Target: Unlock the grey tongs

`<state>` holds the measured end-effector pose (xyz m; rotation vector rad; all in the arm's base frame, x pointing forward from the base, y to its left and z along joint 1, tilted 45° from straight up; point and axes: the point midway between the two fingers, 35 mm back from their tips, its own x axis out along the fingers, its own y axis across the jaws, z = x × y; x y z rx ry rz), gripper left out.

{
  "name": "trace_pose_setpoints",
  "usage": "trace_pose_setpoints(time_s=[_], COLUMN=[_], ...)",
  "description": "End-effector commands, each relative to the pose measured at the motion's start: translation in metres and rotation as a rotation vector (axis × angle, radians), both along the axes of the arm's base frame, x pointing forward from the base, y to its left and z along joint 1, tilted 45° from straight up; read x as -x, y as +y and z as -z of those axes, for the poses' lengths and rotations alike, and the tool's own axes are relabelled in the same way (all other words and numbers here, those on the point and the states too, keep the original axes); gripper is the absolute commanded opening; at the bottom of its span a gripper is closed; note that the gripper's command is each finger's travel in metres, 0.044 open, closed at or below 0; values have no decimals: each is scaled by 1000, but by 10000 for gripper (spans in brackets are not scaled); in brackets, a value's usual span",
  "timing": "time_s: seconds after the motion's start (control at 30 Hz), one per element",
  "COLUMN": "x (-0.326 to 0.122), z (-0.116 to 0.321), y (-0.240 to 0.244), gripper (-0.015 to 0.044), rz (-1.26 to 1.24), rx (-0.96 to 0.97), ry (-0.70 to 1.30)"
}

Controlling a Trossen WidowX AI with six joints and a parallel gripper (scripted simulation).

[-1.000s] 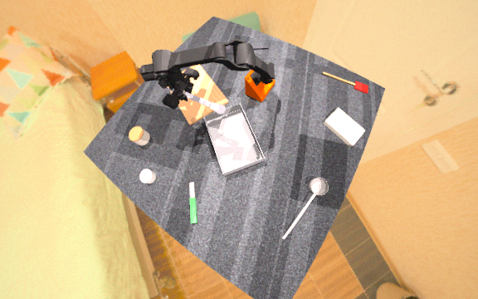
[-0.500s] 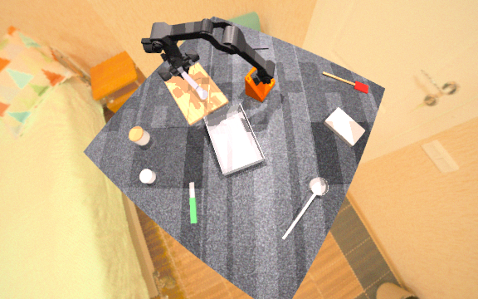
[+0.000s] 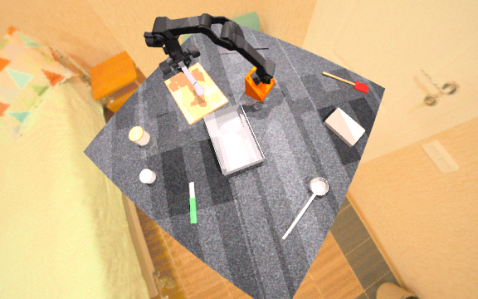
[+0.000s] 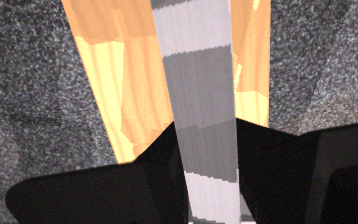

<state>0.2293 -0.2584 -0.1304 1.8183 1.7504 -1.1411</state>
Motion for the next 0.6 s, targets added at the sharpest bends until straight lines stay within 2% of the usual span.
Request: trace_pose_setpoints(time_s=[0.0,0.57], x=[0,-4], z=[-2,-16], y=[-2,-13], gripper=[-150,-150], rz=[-37,-224], rx=[66,492], ry=[23,133])
